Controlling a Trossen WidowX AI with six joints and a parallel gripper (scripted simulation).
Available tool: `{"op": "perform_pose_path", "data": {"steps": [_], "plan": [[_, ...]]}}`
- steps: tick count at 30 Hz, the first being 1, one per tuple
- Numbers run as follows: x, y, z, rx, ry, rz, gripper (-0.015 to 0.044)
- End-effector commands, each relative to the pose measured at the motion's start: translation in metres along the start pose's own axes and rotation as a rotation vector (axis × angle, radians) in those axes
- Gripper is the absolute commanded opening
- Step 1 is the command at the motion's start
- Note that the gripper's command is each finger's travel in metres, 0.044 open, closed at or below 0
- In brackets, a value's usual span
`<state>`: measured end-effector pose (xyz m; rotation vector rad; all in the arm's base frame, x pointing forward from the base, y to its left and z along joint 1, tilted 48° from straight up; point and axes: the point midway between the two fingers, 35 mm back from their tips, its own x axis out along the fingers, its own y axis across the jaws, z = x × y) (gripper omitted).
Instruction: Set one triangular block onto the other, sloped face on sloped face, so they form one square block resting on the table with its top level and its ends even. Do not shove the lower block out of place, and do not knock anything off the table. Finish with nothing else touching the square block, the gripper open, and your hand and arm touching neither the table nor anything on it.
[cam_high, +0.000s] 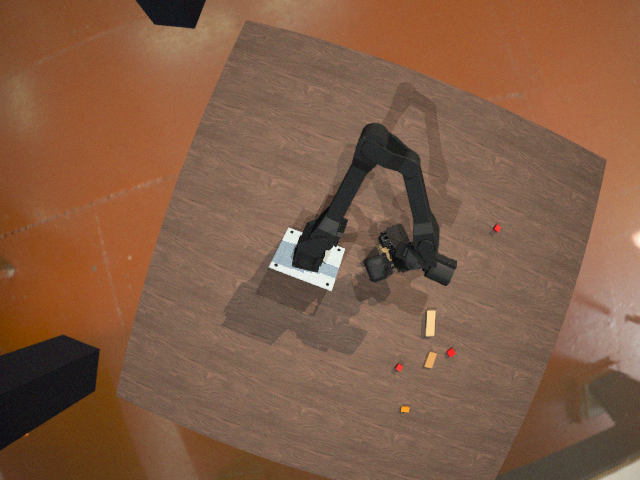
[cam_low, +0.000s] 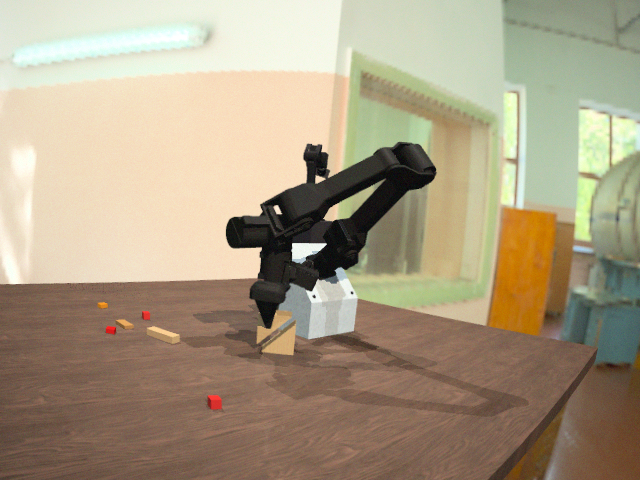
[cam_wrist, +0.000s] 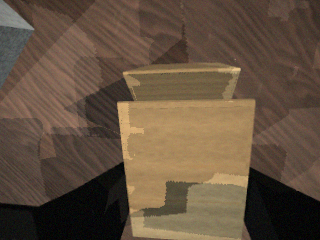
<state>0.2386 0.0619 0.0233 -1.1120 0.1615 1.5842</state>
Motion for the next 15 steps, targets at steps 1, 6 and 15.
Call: {"op": "perform_pose_path", "data": {"steps": [1, 6, 15], "plan": [[0.0032, 0.0014, 0.0024, 0.007, -0.006, -0.001, 0.0], [0.0062, 0.0012, 0.0038, 0.007, -0.007, -0.002, 0.0], [0.0116, 0.001, 0.0062, 0.006, -0.008, -0.002, 0.0]]}}
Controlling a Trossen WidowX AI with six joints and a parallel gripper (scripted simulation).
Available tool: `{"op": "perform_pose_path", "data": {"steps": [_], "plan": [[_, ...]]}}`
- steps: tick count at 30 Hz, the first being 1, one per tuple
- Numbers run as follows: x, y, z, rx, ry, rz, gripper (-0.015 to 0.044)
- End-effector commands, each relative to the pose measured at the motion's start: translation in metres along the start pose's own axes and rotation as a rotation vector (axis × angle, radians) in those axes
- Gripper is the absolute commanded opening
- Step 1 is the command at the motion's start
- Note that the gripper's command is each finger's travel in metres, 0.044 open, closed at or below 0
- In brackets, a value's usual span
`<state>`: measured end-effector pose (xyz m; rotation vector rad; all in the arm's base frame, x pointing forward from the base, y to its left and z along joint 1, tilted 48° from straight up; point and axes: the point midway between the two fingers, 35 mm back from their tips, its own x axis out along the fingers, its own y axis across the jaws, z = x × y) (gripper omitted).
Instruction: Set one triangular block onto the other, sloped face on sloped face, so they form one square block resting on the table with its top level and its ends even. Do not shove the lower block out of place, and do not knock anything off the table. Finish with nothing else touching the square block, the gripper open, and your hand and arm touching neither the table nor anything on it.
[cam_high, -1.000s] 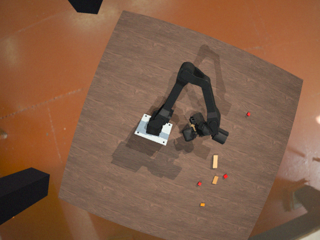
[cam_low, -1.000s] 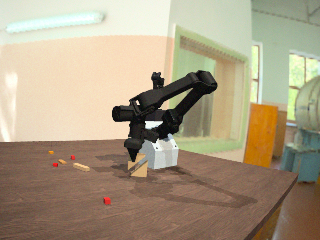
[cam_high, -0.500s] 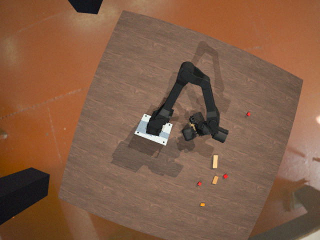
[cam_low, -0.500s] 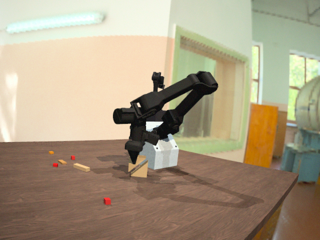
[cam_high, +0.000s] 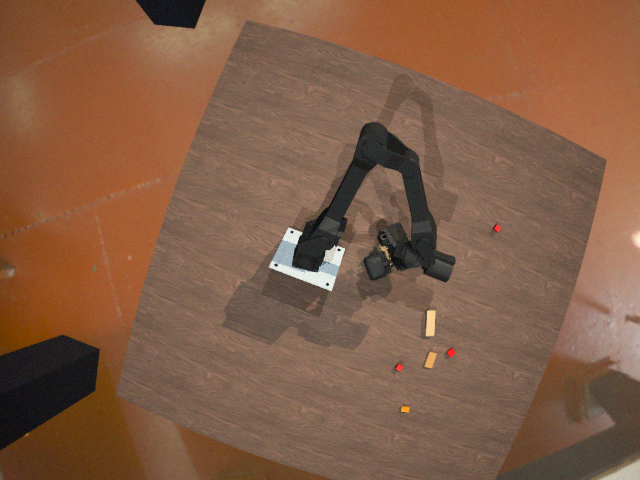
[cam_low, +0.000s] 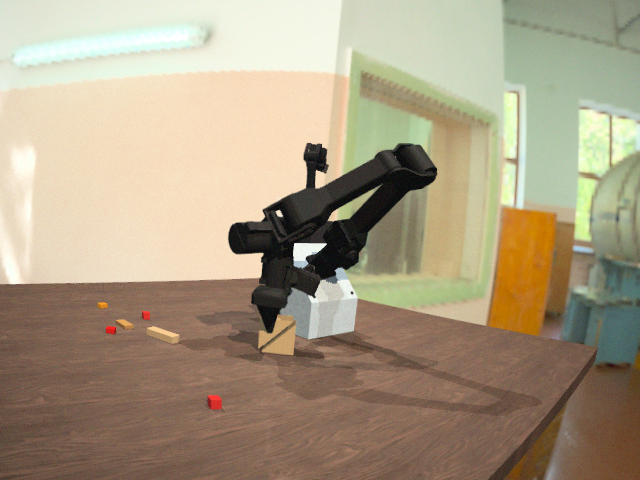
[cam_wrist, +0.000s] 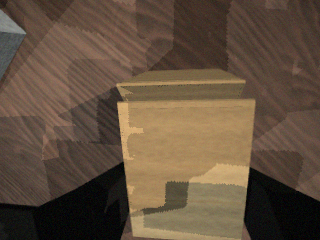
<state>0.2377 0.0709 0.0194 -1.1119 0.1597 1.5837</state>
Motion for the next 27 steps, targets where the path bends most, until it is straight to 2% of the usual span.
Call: {"op": "perform_pose_path", "data": {"steps": [1, 27], "plan": [[0.0032, 0.0017, 0.0025, 0.007, -0.007, -0.001, 0.0], [0.006, 0.0017, 0.0036, 0.007, -0.008, -0.002, 0.0]]}}
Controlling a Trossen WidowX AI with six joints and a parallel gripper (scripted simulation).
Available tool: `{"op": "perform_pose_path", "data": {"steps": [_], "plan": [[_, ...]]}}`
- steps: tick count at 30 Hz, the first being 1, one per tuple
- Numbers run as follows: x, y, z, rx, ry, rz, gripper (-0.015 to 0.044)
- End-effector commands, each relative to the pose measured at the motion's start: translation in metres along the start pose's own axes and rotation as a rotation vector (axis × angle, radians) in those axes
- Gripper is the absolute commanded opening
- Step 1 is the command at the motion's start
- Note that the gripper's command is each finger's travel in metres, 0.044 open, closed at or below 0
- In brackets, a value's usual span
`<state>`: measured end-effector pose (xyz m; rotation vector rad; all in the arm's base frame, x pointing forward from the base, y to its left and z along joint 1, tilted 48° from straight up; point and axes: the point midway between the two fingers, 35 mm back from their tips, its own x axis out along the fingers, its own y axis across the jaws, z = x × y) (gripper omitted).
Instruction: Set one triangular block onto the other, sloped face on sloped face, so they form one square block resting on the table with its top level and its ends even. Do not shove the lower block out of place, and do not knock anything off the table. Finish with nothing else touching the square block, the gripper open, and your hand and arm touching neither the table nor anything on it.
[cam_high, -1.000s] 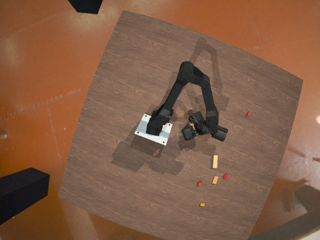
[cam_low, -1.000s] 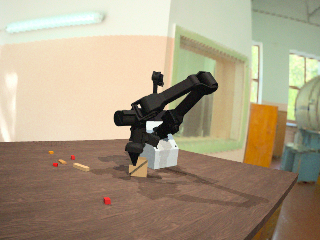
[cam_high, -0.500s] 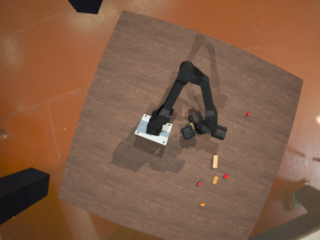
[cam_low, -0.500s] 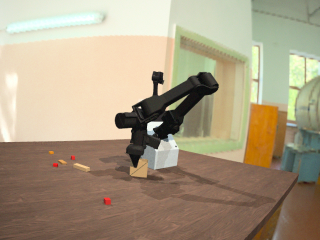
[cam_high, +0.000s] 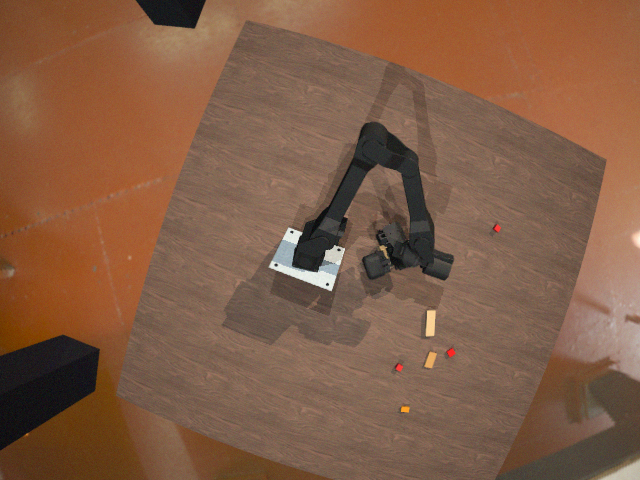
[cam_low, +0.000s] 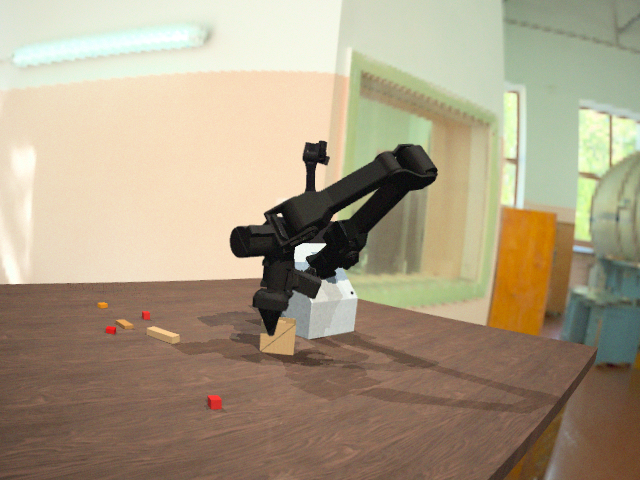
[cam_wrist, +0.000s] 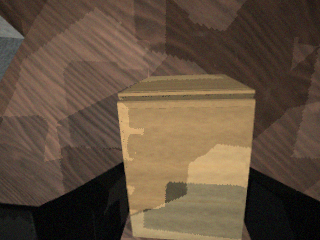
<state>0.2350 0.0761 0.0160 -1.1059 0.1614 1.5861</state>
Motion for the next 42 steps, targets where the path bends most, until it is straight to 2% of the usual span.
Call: {"op": "perform_pose_path", "data": {"steps": [1, 42], "plan": [[0.0003, -0.0002, 0.0008, 0.003, -0.004, -0.004, 0.0], [0.0019, -0.0003, 0.001, -0.007, -0.003, -0.003, 0.0]]}}
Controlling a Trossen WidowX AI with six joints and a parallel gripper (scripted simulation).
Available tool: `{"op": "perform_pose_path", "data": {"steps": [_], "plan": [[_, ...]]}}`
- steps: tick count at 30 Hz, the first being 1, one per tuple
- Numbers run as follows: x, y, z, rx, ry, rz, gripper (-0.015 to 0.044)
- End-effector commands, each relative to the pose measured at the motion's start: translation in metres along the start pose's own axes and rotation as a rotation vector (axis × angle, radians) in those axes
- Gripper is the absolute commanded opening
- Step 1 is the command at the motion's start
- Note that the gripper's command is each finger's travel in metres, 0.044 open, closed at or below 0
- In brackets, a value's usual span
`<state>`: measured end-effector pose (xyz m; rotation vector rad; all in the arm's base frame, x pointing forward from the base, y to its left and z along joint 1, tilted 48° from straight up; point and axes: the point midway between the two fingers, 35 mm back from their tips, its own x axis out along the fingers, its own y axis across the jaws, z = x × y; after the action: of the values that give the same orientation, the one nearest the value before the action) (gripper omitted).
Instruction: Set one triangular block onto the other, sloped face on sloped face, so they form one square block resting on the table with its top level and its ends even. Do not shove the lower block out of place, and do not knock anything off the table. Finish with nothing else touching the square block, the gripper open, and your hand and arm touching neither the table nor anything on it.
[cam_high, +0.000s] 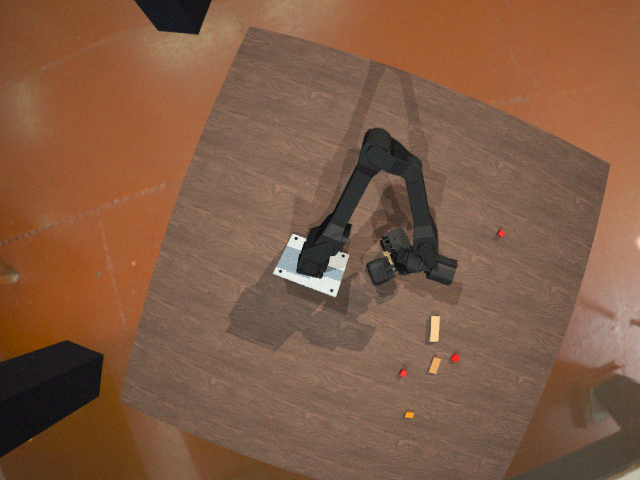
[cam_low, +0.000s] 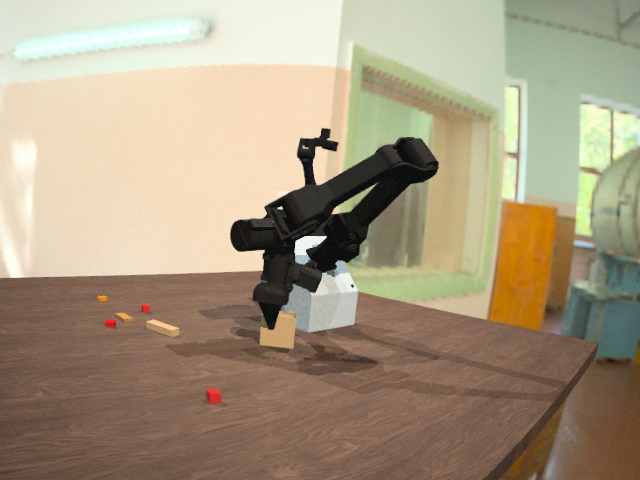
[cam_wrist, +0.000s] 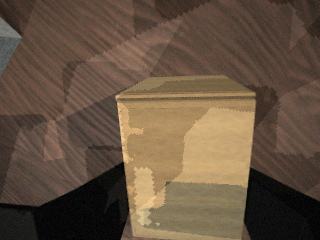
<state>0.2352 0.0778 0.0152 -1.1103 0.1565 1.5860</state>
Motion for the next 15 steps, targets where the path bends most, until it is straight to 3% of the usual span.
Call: {"op": "perform_pose_path", "data": {"steps": [1, 11, 15], "plan": [[0.0002, 0.0001, 0.0004, -0.002, -0.003, -0.002, 0.0], [0.0002, 0.0001, 0.0005, -0.002, -0.002, 0.001, 0.0], [0.0001, 0.0, 0.0001, 0.0, -0.001, 0.0, 0.0105]]}}
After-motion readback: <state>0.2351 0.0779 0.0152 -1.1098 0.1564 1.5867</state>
